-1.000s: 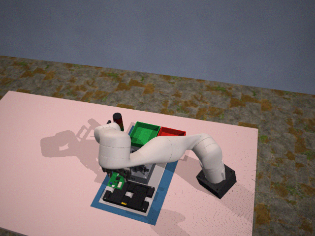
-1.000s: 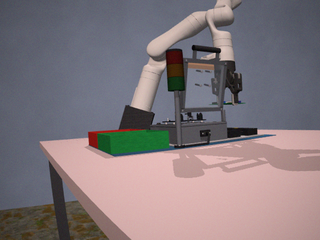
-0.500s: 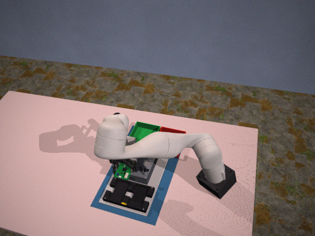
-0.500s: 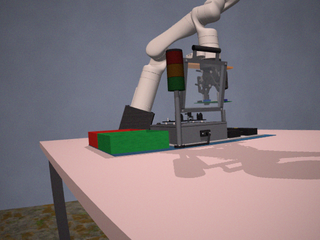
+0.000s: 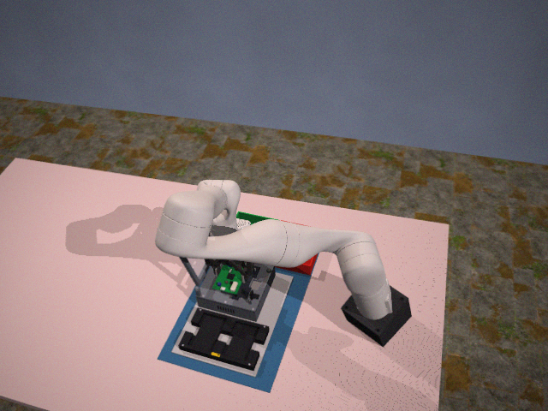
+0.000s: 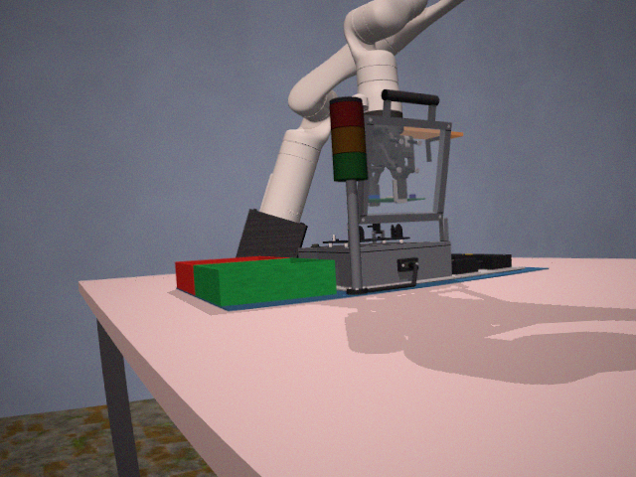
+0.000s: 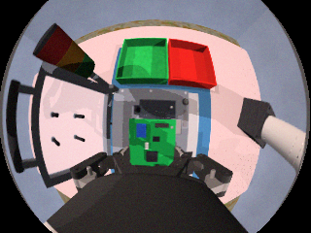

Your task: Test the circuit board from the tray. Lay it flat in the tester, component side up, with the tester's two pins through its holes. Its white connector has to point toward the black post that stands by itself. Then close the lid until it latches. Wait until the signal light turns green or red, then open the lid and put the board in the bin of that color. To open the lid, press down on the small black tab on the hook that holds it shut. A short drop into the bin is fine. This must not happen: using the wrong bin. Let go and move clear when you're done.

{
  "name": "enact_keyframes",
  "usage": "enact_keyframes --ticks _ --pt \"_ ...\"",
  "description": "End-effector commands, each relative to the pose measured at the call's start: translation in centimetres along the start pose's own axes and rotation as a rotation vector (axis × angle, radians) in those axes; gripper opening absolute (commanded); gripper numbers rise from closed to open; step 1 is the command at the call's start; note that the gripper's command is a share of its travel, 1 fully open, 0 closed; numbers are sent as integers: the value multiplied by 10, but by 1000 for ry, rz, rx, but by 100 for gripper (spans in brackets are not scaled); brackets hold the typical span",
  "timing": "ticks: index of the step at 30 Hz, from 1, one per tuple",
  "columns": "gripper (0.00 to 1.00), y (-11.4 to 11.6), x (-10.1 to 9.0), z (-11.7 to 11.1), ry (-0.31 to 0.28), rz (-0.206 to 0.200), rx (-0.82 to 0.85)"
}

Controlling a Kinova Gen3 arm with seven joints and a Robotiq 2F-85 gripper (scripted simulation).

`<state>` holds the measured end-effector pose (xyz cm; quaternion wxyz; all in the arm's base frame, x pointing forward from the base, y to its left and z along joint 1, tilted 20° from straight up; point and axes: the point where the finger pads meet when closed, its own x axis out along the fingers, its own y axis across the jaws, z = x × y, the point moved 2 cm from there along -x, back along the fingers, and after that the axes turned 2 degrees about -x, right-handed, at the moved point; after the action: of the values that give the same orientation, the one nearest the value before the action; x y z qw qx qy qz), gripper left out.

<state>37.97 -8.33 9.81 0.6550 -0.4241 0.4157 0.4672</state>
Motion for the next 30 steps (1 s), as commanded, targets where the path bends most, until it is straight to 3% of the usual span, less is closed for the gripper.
enact_keyframes --ticks 1,12,30 --pt "77 6 -1 -20 -2 -3 22" --pt "77 10 -2 -36 -2 -2 15" --pt "77 11 -2 -37 -2 -2 15"
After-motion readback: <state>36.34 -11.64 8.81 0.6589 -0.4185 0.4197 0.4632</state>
